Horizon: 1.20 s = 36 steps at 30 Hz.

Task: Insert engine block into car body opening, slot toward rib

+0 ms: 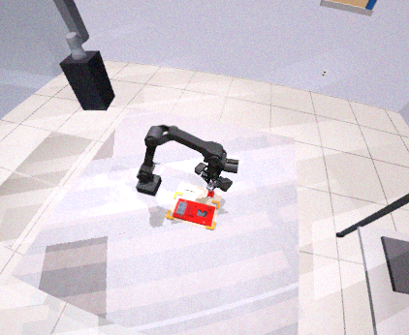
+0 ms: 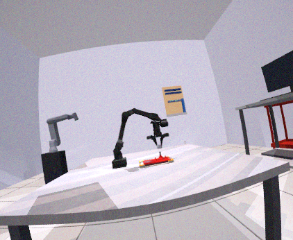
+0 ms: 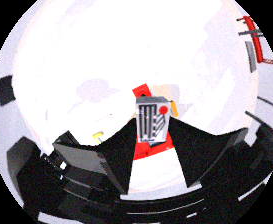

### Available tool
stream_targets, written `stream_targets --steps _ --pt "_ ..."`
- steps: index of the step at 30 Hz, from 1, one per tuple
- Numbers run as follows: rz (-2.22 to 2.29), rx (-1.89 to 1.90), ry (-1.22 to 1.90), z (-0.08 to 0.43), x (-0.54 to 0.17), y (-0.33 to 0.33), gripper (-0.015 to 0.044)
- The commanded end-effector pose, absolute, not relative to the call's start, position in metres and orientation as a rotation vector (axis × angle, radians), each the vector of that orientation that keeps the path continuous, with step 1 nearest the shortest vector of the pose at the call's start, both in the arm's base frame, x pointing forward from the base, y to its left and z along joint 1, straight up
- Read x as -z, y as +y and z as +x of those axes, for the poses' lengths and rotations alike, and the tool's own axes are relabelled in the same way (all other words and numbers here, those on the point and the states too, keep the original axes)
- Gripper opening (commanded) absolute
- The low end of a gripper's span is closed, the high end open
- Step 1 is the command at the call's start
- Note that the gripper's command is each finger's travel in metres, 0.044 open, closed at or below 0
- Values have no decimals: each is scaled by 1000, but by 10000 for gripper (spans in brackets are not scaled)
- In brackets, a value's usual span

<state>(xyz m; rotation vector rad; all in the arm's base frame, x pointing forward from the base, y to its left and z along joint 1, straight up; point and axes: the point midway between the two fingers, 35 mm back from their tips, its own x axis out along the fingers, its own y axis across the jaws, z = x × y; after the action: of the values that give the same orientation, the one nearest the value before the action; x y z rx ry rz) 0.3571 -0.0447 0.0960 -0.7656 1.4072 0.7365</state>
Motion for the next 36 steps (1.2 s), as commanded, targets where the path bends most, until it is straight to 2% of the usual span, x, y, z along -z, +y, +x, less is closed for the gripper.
stream_targets --steps 1,36 --pt "-666 -648 1447 354 -88 -57 0" --pt "117 136 1543 320 -51 -159 0"
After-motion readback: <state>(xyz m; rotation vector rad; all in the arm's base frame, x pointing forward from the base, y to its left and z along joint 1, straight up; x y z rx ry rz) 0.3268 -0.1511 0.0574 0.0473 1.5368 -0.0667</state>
